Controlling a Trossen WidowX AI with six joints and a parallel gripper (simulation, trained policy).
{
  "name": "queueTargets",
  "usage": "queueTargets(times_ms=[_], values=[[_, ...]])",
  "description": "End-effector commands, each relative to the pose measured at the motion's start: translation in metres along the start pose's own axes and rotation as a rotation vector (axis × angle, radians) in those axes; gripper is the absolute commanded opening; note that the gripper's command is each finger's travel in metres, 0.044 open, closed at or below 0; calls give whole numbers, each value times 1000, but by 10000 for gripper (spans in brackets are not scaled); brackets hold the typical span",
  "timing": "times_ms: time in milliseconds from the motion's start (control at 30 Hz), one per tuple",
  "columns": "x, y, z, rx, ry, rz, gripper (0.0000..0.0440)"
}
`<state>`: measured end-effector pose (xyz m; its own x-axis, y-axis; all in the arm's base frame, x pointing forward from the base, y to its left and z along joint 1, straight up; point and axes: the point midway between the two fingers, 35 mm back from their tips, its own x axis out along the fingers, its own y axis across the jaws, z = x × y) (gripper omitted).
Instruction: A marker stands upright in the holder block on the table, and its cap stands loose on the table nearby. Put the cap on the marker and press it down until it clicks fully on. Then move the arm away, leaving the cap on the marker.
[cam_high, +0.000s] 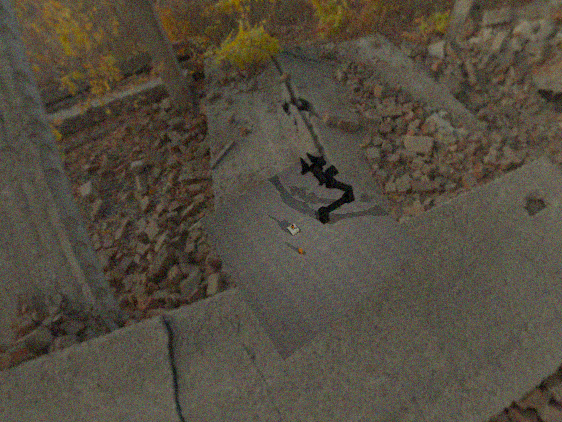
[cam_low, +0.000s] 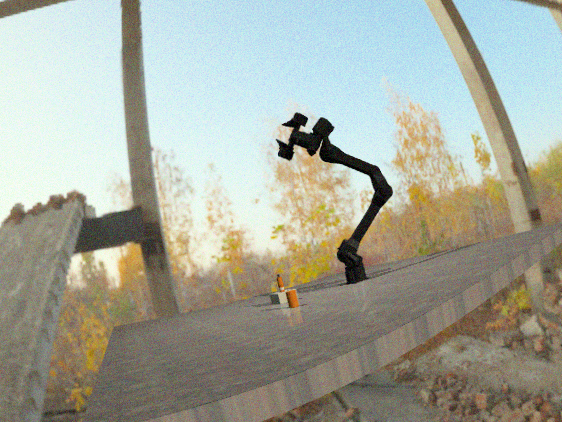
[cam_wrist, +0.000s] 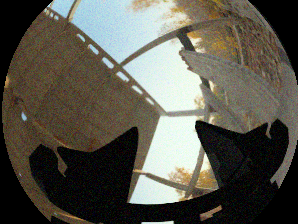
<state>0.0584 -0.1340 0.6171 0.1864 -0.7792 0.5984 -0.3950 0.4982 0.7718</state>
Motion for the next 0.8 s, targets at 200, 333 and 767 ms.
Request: queueTargets(times_ms=[200,333,767], values=[[5,-26,-22,13,67,-110,310],[6,-36,-31,19,95,-155,311],[3,-69,-61,33,182,-297,313]])
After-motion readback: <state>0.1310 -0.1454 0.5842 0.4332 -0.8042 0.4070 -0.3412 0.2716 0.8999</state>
